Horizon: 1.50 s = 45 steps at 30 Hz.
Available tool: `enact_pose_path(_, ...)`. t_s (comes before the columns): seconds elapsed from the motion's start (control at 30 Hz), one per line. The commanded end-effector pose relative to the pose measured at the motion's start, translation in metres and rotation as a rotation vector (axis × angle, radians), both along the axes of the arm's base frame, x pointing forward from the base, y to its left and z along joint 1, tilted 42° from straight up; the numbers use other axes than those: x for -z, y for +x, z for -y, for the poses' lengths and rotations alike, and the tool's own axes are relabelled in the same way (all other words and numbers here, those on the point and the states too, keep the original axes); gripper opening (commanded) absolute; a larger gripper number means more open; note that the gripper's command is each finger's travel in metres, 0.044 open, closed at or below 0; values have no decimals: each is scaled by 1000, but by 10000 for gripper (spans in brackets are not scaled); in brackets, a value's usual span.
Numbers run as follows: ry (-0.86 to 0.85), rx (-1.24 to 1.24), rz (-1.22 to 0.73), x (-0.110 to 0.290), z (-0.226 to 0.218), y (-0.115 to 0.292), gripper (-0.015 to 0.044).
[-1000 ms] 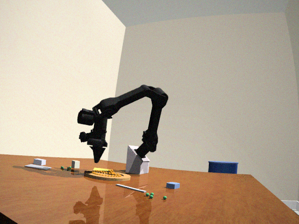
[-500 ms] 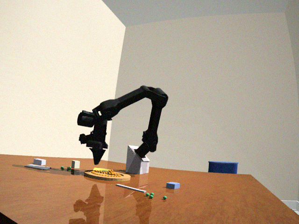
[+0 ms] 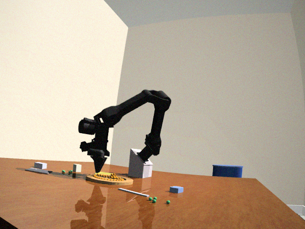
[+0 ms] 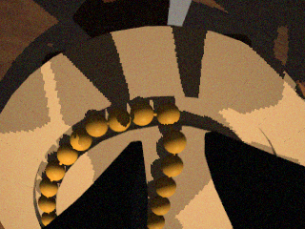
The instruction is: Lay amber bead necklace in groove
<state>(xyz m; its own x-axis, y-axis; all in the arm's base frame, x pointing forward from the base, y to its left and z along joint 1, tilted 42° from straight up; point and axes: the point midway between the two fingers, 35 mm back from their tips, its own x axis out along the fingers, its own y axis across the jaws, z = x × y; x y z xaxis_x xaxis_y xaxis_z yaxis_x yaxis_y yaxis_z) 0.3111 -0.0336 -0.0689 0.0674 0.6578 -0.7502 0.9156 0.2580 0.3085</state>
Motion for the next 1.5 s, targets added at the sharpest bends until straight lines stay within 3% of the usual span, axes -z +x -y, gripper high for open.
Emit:
enact_pose_path(0.0, 8, 1, -7, 6, -7, -1, 120)
enact_pose_path(0.23, 9, 1, -8, 8, -9, -2, 120)
enact_pose_path(0.4, 3, -2, -6, 7, -7, -1, 0)
enact_pose_path(1.47, 3, -2, -6, 7, -7, -1, 0)
